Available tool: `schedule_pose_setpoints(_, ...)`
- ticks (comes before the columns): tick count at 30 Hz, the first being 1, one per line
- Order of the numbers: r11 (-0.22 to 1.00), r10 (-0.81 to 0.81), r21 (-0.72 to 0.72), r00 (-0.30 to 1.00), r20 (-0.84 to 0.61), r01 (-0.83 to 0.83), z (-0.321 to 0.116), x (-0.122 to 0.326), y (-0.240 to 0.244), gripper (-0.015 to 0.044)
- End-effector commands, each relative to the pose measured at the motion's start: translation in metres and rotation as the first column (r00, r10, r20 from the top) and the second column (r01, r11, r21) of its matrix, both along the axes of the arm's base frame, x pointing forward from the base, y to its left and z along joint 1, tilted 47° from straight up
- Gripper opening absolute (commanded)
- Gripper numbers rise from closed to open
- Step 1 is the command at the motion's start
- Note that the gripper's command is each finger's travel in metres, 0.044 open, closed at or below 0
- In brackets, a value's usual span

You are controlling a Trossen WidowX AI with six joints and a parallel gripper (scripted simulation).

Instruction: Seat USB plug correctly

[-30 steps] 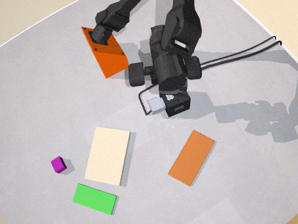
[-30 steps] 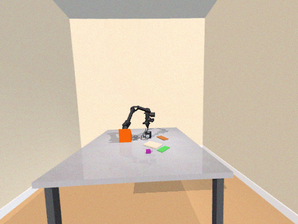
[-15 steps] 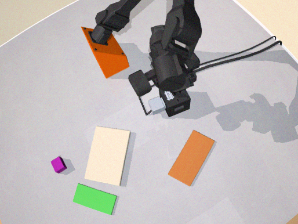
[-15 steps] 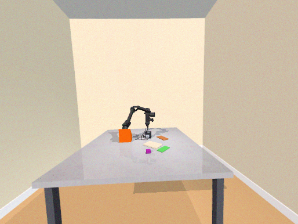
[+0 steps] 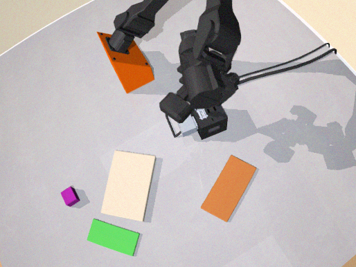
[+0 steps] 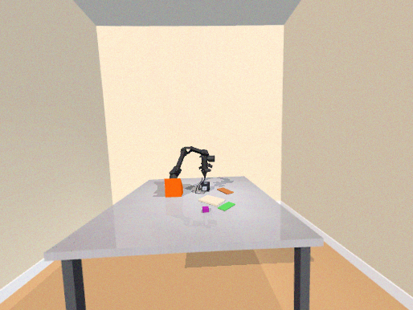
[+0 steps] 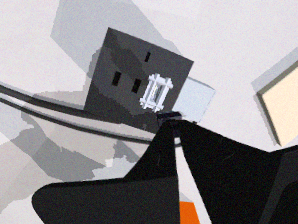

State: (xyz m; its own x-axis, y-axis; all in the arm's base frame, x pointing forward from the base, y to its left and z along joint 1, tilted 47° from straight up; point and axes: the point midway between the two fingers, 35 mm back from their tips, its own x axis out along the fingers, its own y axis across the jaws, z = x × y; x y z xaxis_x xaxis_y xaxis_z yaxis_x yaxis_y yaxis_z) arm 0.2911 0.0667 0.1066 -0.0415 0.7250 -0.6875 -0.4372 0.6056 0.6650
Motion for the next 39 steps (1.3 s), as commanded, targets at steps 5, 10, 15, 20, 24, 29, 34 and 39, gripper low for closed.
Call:
schedule_pose_setpoints(5, 0.987, 0.156, -0.004, 0.973, 0.167, -0.158, -0.0002, 0.0001, 0.0000, 0.0000)
schedule_pose_setpoints(10, 0.969, 0.241, -0.018, 0.935, 0.259, -0.245, -0.0002, 0.0001, 0.0000, 0.0000)
schedule_pose_setpoints(15, 0.944, 0.321, -0.040, 0.881, 0.347, -0.328, -0.0002, 0.0001, 0.0000, 0.0000)
schedule_pose_setpoints(20, 0.911, 0.396, -0.070, 0.812, 0.429, -0.407, -0.0002, 0.0001, 0.0000, 0.0000)
schedule_pose_setpoints(24, 0.880, 0.450, -0.099, 0.747, 0.490, -0.465, -0.0002, 0.0001, 0.0000, 0.0000)
schedule_pose_setpoints(29, 0.836, 0.510, -0.142, 0.654, 0.559, -0.531, -0.0002, 0.0001, 0.0000, 0.0000)
schedule_pose_setpoints(34, 0.786, 0.561, -0.191, 0.549, 0.619, -0.588, -0.0002, 0.0001, 0.0000, 0.0000)
schedule_pose_setpoints(39, 0.749, 0.591, -0.228, 0.471, 0.655, -0.622, -0.0002, 0.0001, 0.0000, 0.0000)
